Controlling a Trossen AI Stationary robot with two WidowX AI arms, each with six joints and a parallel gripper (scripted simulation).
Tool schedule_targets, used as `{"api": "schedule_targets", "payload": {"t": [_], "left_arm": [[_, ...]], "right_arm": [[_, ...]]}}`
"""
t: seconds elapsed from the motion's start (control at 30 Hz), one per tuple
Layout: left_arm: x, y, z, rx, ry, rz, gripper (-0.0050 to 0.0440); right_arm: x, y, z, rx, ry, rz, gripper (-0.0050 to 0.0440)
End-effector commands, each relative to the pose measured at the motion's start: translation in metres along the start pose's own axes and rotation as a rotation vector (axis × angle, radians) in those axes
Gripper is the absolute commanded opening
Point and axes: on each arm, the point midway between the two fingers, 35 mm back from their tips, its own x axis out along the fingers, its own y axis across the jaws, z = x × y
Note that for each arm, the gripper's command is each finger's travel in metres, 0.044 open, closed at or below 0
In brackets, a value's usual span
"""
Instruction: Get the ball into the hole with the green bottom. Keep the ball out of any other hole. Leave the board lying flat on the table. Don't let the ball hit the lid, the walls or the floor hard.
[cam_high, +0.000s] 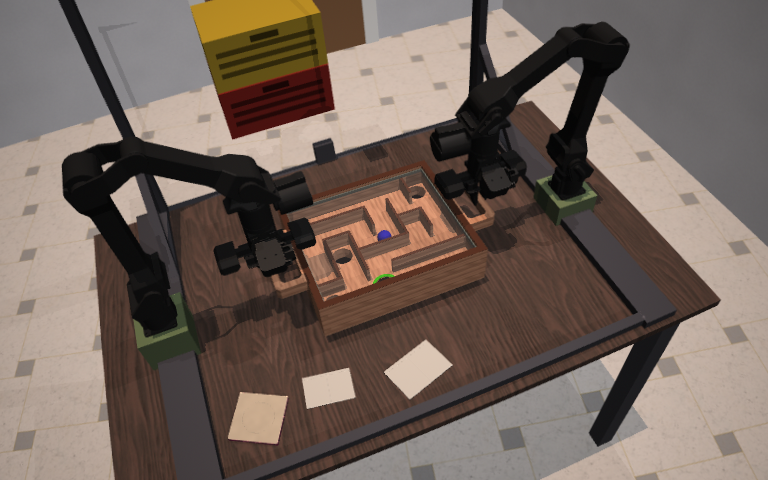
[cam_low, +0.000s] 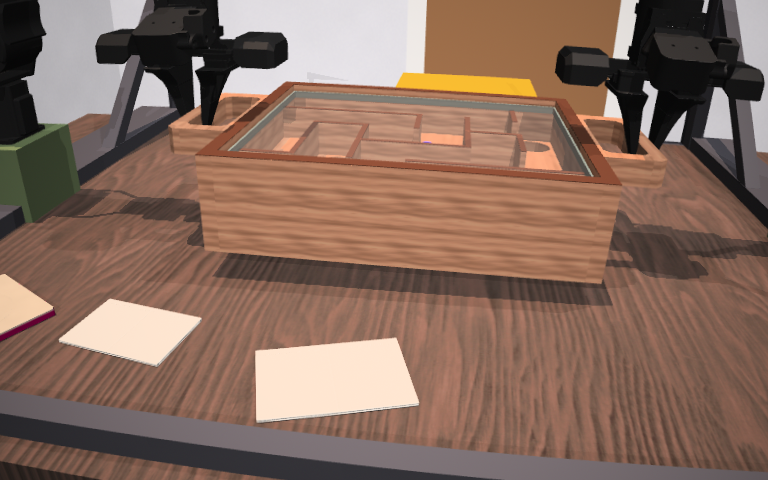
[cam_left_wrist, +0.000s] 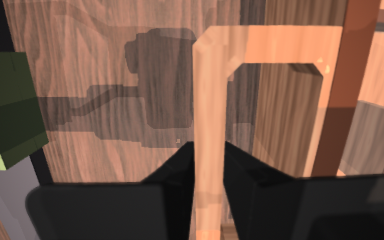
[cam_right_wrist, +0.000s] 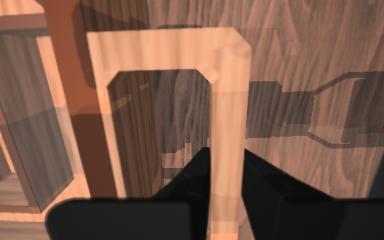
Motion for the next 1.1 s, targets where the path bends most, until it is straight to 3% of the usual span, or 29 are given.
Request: {"api": "schedule_targets", "payload": {"t": [0.0, 0.23, 0.27, 0.43, 0.77, 0.87, 1.0, 1.07], "left_arm": [[-0.017, -0.012, 0.000, 0.003, 0.012, 0.003, -0.0050], [-0.028, -0.015, 0.001, 0.003, 0.020, 0.057, -0.0050], [-0.015, -0.004, 0.001, 0.003, 0.017, 0.012, -0.0050], [-0.016, -0.005, -0.001, 0.002, 0.012, 0.001, -0.0050], [0.009, 0.003, 0.000, -0.001, -0.002, -0.086, -0.0050], [-0.007, -0.008, -0.001, -0.001, -0.005, -0.045, -0.0050], [-0.004, -0.006, -0.001, 0.000, 0.004, -0.042, -0.0050], [-0.014, -0.011, 0.000, 0.003, 0.017, -0.013, -0.0050]], "right_arm": [[-0.001, -0.003, 0.000, -0.002, 0.009, 0.063, -0.0050], [0.011, -0.004, 0.001, -0.002, 0.016, 0.116, -0.0050], [-0.005, 0.005, 0.001, -0.002, 0.014, 0.083, -0.0050], [-0.004, 0.004, 0.000, -0.001, 0.012, 0.070, -0.0050], [-0.026, 0.011, 0.000, 0.000, -0.001, -0.025, -0.0050], [-0.011, 0.000, -0.001, 0.000, -0.004, 0.015, -0.0050], [-0.015, 0.004, -0.001, 0.001, 0.000, 0.020, -0.0050], [-0.003, -0.002, 0.000, -0.002, 0.013, 0.046, -0.0050]]}}
